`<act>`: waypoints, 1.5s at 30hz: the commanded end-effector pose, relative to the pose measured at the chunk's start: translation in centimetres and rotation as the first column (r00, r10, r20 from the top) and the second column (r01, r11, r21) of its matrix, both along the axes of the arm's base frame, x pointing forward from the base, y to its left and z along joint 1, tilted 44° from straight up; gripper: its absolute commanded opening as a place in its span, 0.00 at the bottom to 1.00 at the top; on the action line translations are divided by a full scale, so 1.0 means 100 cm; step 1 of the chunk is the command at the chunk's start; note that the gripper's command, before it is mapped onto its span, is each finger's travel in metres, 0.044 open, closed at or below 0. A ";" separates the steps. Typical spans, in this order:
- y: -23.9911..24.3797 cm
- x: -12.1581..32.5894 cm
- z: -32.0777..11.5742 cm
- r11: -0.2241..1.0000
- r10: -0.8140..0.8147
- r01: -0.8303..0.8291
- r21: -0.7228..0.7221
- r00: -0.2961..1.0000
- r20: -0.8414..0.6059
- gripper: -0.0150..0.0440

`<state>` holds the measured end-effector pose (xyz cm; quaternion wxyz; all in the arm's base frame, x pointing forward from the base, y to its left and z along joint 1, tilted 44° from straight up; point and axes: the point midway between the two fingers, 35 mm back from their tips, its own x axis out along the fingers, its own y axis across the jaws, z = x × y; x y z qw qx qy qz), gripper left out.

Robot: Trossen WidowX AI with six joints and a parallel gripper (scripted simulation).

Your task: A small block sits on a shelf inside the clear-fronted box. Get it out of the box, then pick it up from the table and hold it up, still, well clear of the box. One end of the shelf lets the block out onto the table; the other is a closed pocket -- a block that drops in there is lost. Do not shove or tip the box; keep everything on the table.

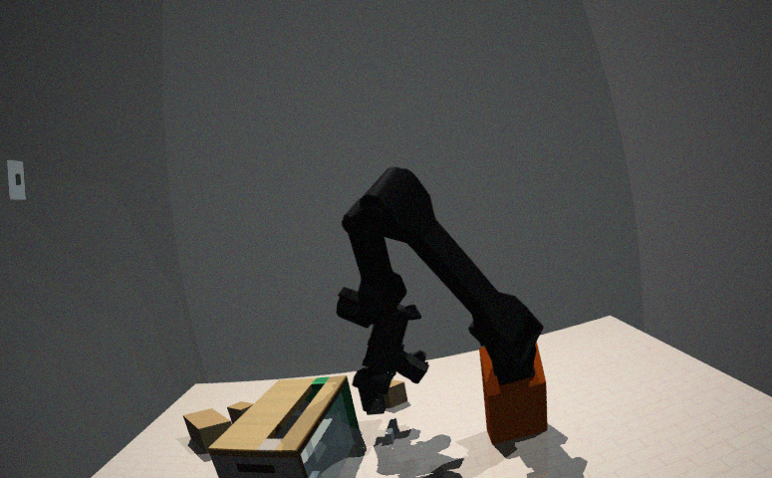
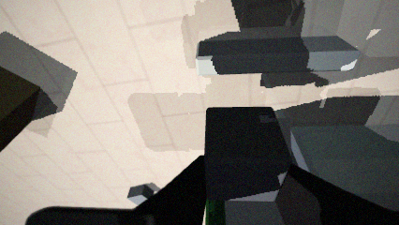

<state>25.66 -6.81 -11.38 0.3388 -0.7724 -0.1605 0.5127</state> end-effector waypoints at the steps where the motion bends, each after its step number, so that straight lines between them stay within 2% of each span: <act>1: -0.010 0.002 0.008 1.000 0.003 -0.003 -0.014 1.000 0.009 0.25; 6: -0.016 0.001 0.013 1.000 -0.023 0.023 -0.016 1.000 -0.008 0.25; 25: -0.079 -0.033 0.078 0.935 -0.355 0.349 -0.067 0.909 -0.217 0.25; 45: -0.080 -0.033 0.079 0.934 -0.358 0.352 -0.067 0.908 -0.218 0.25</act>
